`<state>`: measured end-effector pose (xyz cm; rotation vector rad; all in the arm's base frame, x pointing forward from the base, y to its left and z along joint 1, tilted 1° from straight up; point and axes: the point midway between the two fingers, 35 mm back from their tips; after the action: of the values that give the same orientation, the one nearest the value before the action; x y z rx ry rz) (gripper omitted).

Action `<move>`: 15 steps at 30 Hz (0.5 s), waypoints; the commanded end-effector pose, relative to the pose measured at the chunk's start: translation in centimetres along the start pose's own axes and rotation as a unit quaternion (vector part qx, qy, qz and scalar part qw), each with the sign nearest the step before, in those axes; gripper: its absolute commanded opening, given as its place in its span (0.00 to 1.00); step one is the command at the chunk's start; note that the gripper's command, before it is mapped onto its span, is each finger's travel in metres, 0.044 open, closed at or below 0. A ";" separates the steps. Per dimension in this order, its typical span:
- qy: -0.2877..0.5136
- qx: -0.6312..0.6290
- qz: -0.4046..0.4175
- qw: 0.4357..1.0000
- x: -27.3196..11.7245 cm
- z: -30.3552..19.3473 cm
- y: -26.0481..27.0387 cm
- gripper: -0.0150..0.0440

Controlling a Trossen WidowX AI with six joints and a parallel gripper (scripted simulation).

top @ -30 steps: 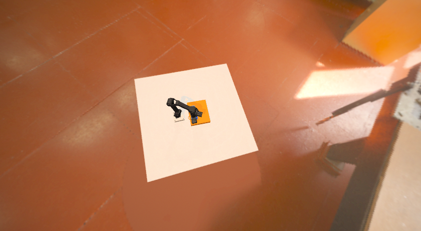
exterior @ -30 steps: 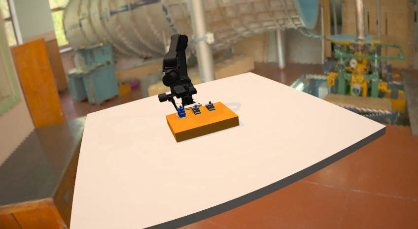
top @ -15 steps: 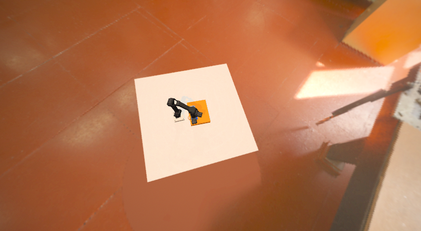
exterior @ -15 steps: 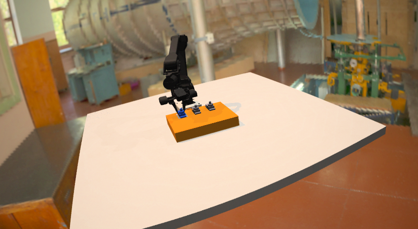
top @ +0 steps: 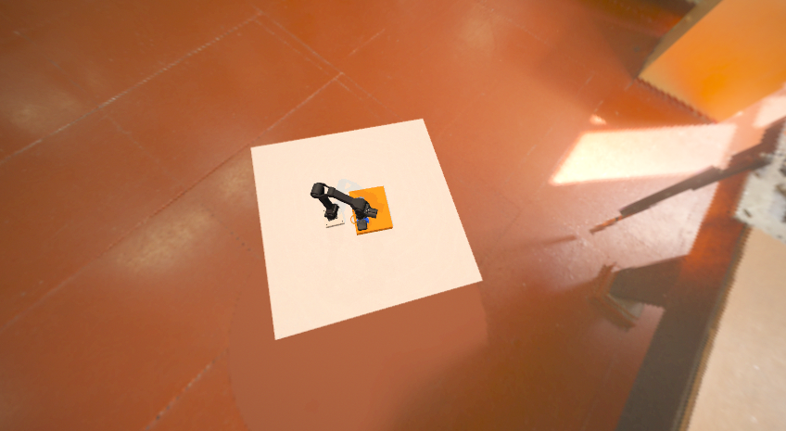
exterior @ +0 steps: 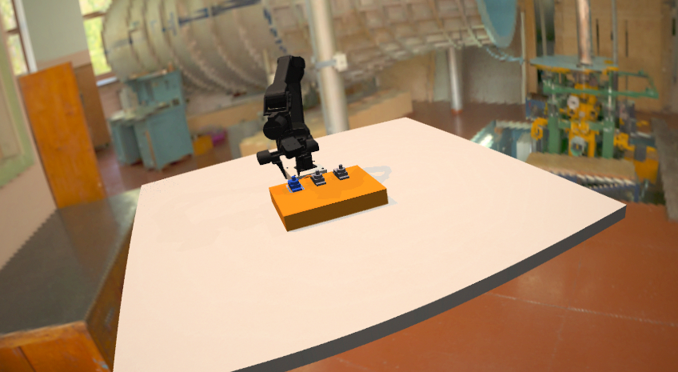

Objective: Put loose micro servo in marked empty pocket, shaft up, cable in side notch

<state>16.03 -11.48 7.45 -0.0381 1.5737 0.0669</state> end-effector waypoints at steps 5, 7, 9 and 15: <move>-0.008 0.000 -0.006 1.000 -1.4 0.2 -0.2 0.62; -0.008 0.000 -0.006 1.000 -1.9 0.9 -0.4 0.71; -0.008 0.000 -0.006 1.000 -2.8 1.9 -0.8 0.79; -0.010 -0.001 -0.007 1.000 -6.2 6.9 -2.3 1.00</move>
<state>20.83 -13.03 12.27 -0.0510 1.5536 0.0578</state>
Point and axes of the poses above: the point midway between the two fingers, 35 mm back from their tips, its own x axis out along the fingers, its own y axis across the jaws, z = x × y, and after that the axes turned 15 degrees about -x, right-handed
